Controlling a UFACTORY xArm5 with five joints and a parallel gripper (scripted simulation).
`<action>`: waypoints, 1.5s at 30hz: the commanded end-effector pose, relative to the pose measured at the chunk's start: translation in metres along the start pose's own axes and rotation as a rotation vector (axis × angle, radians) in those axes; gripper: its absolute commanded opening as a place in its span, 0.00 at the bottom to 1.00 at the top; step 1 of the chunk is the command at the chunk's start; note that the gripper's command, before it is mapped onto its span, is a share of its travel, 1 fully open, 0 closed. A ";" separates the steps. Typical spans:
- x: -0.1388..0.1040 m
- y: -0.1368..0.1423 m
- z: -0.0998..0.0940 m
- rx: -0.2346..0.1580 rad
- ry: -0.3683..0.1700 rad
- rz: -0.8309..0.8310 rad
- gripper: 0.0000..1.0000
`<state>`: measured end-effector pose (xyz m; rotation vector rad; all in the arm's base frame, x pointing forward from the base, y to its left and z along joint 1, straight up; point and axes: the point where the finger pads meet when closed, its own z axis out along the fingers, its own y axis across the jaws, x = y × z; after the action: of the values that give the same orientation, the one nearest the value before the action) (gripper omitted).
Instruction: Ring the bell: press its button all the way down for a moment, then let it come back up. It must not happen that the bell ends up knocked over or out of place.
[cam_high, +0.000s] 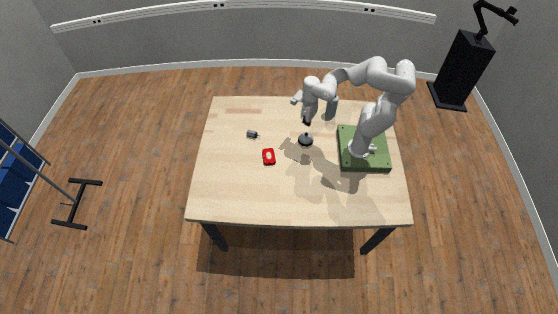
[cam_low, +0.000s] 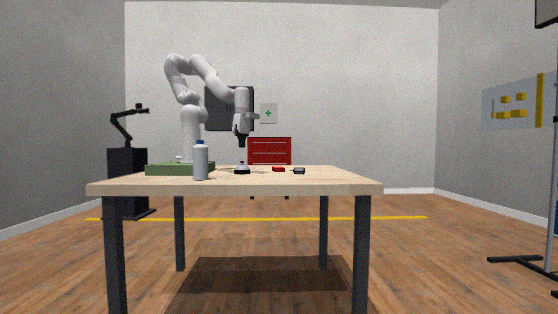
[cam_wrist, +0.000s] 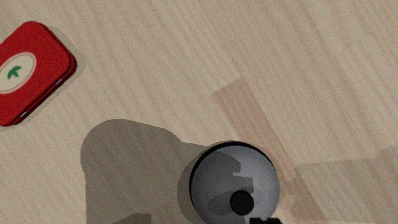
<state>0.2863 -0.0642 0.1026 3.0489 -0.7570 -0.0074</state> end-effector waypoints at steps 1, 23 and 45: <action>0.001 0.000 -0.001 0.001 0.004 0.000 0.00; 0.001 0.000 -0.001 0.001 0.004 0.000 0.00; 0.001 0.000 0.013 0.001 0.003 0.000 0.00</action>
<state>0.2857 -0.0640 0.0922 3.0489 -0.7570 -0.0081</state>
